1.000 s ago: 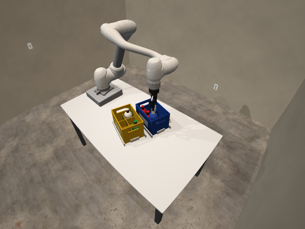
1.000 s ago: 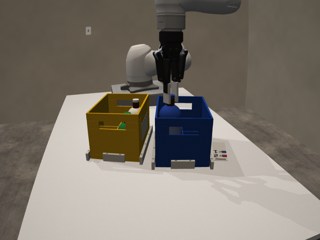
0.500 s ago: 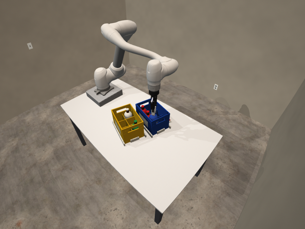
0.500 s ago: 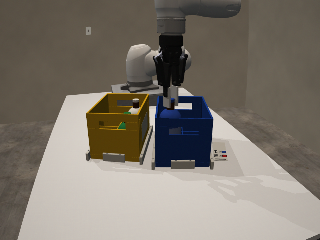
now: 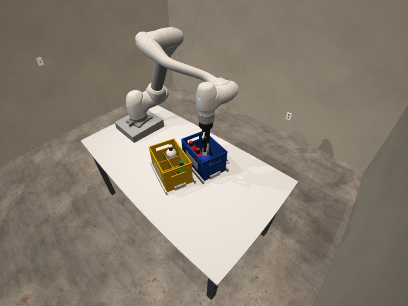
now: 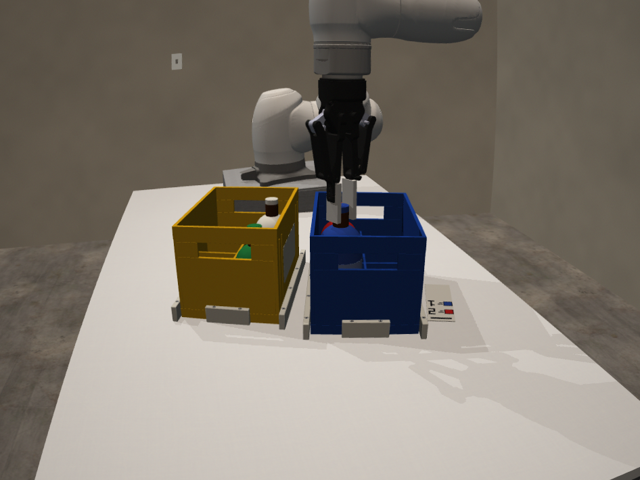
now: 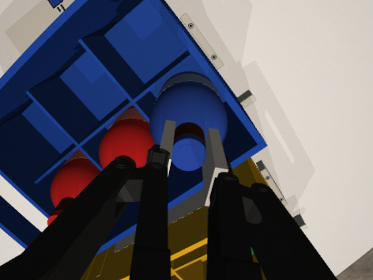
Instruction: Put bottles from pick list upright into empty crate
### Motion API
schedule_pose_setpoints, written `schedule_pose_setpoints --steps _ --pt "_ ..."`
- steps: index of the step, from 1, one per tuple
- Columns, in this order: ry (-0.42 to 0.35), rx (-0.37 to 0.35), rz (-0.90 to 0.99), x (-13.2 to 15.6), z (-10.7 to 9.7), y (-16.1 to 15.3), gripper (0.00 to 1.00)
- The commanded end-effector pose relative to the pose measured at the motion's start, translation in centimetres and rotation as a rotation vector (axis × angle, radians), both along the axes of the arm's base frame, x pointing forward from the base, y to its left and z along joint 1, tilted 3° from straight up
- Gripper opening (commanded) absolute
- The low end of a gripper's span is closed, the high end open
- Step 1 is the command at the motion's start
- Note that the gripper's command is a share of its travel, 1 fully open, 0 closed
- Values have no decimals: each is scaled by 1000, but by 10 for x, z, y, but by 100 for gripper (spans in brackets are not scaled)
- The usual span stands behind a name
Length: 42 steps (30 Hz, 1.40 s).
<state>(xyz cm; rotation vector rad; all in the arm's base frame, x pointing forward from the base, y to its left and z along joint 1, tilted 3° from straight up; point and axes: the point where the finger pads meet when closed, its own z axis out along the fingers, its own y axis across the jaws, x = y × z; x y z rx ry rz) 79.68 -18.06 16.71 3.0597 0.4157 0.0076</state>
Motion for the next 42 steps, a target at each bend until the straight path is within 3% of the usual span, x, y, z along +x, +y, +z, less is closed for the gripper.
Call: schedule_pose_setpoints --steps 1,42 --pt "0 0 0 0 -2 0 0" --pt "0 0 0 0 -29 -1 0"
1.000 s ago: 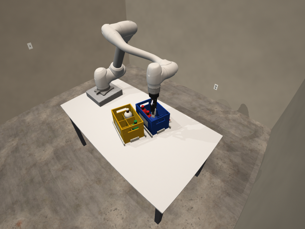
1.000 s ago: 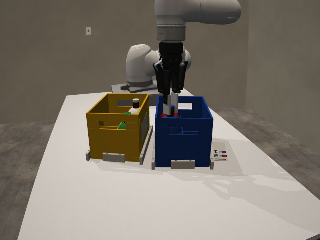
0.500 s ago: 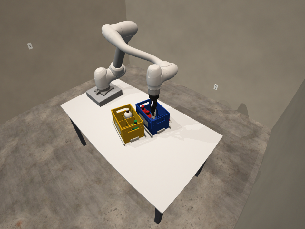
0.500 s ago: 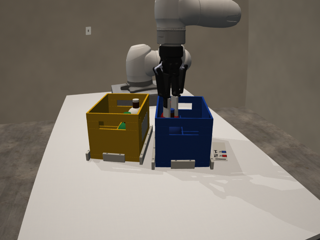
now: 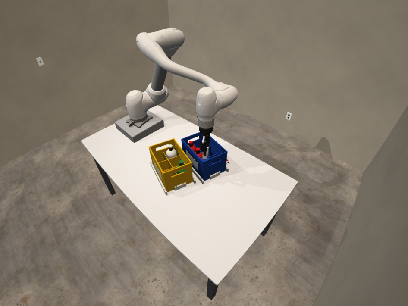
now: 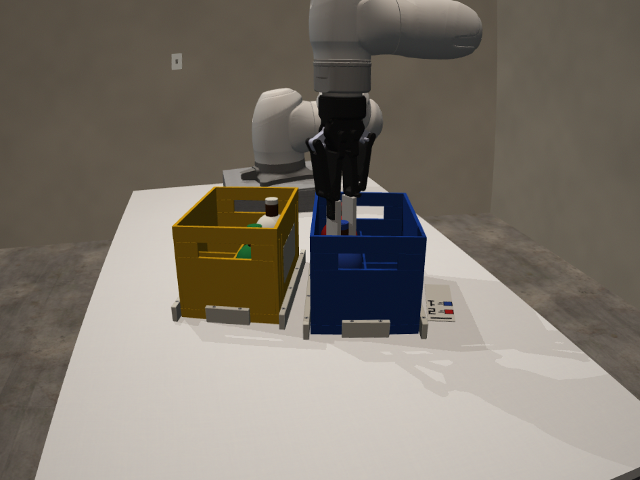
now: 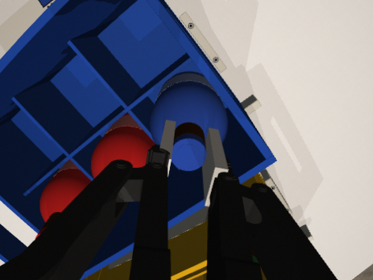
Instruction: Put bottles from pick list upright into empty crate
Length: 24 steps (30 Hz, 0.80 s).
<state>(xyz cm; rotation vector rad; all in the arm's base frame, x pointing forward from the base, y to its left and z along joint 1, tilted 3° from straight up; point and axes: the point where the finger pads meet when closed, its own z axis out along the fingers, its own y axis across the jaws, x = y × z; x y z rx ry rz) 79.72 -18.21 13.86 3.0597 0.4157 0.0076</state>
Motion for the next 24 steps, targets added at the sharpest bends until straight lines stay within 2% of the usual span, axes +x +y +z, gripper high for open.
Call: schedule_pose_setpoints --steps 1,24 --pt "0 0 0 0 -1 0 0" --pt "0 0 0 0 -10 -1 0"
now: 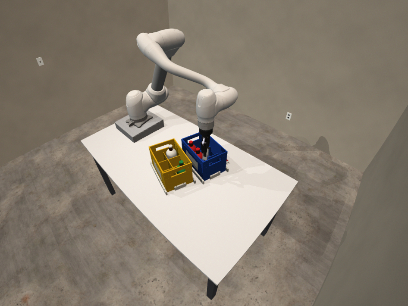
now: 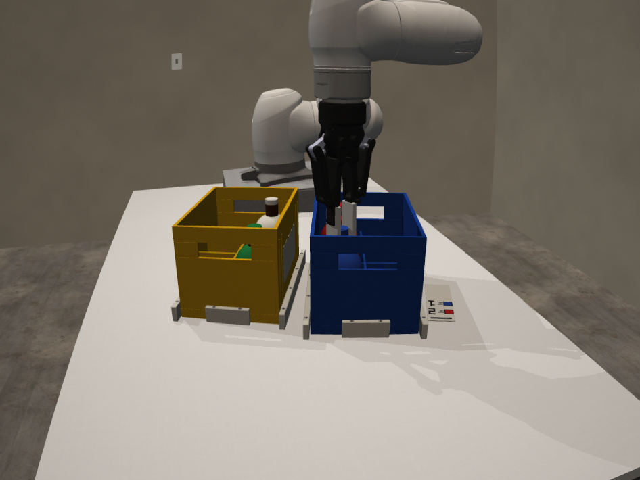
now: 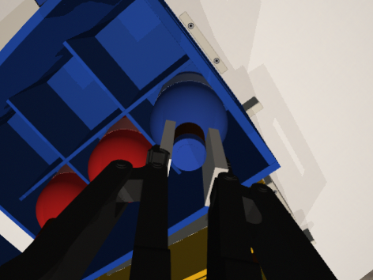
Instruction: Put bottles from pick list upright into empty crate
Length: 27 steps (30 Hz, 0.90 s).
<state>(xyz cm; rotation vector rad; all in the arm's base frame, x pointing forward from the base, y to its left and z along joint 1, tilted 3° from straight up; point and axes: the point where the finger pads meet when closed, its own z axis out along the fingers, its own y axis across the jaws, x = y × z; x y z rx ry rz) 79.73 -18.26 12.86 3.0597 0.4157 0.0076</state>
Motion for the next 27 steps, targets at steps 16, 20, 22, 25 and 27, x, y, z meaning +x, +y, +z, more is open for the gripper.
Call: schedule_pose_setpoints --steps 16,20,22,25,27 --pt "0 0 0 0 -7 0 0" --pt "0 0 0 0 -9 0 0" --pt "0 0 0 0 -9 0 0" --pt "0 0 0 0 -9 0 0" --pt "0 0 0 0 -9 0 0"
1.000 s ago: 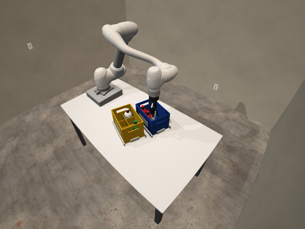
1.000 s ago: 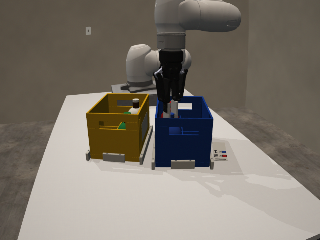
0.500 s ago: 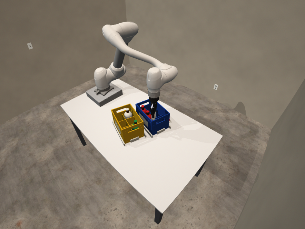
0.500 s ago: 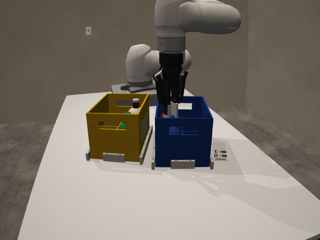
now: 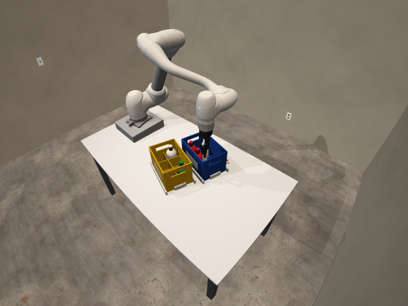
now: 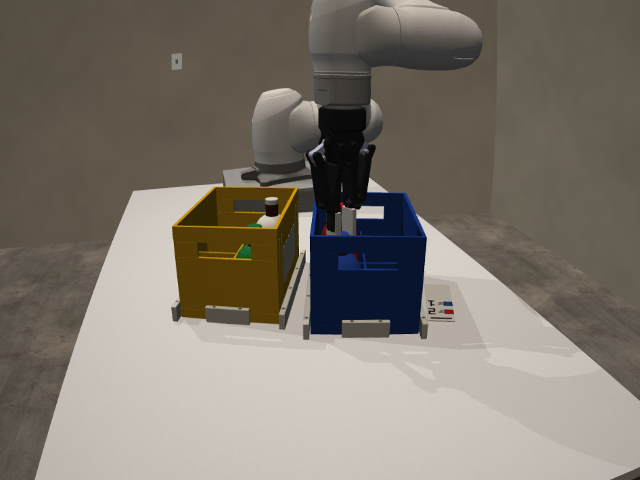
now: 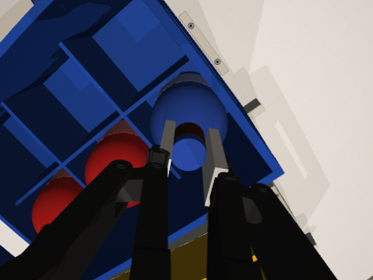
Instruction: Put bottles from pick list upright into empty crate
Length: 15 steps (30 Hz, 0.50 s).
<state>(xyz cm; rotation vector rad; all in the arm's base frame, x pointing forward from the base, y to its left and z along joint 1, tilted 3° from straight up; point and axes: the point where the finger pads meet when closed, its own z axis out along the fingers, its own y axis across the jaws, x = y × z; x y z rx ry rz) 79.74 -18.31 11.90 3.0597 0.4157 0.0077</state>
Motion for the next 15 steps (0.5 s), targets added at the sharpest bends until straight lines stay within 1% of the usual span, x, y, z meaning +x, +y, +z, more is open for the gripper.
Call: schedule_pose_setpoints --steps 1,3,4,15 --pt "0 0 0 0 0 0 0" --pt "0 0 0 0 0 0 0" --pt "0 0 0 0 -2 0 38" --pt "0 0 0 0 -2 0 38"
